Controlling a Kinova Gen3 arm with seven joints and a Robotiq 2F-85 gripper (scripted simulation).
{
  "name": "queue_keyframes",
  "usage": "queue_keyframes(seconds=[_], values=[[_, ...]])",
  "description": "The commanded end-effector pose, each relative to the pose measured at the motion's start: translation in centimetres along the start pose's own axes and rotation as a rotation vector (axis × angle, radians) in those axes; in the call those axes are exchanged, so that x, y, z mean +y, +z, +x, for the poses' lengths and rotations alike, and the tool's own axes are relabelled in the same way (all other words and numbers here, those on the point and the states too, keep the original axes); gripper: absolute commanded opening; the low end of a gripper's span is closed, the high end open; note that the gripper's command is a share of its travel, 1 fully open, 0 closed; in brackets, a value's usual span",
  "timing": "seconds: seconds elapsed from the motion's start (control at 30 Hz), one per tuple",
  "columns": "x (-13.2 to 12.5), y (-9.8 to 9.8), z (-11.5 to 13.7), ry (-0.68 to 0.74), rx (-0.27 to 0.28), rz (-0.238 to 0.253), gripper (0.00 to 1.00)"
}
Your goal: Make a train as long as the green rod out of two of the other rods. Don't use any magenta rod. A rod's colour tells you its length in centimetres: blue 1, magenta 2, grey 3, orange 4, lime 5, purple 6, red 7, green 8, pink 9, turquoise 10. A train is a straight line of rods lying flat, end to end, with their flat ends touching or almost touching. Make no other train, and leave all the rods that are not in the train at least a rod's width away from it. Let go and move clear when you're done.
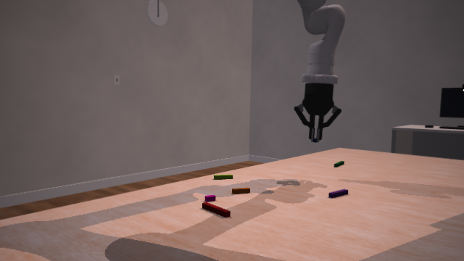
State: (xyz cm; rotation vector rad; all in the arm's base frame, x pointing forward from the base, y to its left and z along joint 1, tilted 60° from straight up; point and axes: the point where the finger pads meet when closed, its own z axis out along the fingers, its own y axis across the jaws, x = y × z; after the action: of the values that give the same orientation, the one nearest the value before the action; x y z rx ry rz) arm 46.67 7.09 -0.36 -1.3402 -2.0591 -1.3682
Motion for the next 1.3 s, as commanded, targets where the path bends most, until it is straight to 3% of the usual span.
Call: queue_keyframes(seconds=[0.0, 0.07, 0.3, 0.5, 1.27], values=[[1.1, -0.4, 4.0, 0.005, -0.013, 0.000, 0.05], [1.1, -0.4, 4.0, 0.005, -0.013, 0.000, 0.05], [0.3, -0.2, 10.5, 0.043, -0.003, 0.014, 0.05], [-0.3, -0.2, 13.2, 0.059, 0.001, 0.022, 0.05], [-0.7, -0.1, 13.8, 0.068, 0.003, 0.026, 0.05]])
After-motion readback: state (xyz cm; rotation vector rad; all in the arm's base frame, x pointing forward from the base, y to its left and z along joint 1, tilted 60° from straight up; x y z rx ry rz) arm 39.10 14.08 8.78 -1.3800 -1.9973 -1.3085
